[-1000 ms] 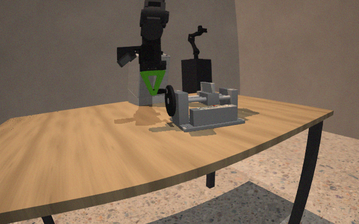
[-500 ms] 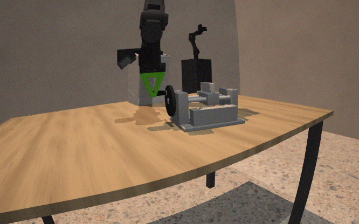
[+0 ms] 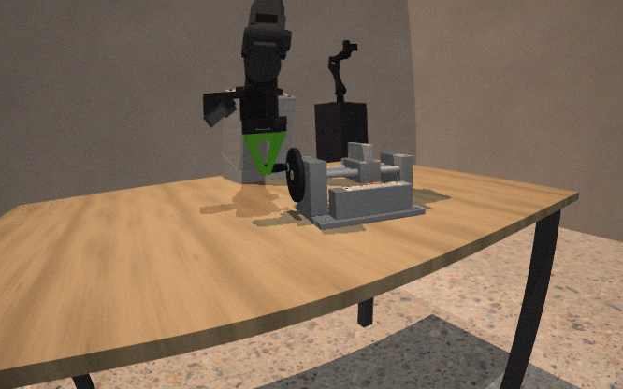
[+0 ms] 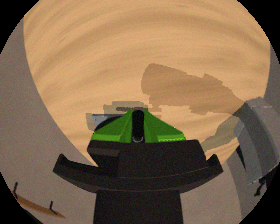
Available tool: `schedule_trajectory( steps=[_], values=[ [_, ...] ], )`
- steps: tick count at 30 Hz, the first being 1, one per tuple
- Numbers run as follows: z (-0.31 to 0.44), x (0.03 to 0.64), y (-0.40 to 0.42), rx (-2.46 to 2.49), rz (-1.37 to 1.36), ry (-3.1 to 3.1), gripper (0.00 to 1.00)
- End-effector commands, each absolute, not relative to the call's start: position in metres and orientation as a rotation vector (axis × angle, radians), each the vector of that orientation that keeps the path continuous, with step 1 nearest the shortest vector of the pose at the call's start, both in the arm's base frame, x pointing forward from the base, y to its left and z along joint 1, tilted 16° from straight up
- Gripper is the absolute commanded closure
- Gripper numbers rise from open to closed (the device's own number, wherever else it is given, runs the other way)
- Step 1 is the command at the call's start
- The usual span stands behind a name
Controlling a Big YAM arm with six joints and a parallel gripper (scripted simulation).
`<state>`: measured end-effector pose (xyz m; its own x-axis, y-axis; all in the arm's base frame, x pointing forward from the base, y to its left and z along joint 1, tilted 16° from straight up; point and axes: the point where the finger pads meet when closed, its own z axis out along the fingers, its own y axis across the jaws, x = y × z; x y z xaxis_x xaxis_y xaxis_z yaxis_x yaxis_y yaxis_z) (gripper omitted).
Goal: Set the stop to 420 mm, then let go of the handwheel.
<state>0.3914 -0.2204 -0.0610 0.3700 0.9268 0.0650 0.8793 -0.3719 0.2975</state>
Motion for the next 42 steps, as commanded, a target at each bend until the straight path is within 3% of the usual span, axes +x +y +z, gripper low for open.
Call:
schedule_trajectory(
  steps=[1,42],
  values=[
    [-0.079,0.385,-0.212,2.43,0.311,1.652,0.94],
    [-0.097,0.427,-0.227,2.435,0.313,1.637,0.94]
  ],
)
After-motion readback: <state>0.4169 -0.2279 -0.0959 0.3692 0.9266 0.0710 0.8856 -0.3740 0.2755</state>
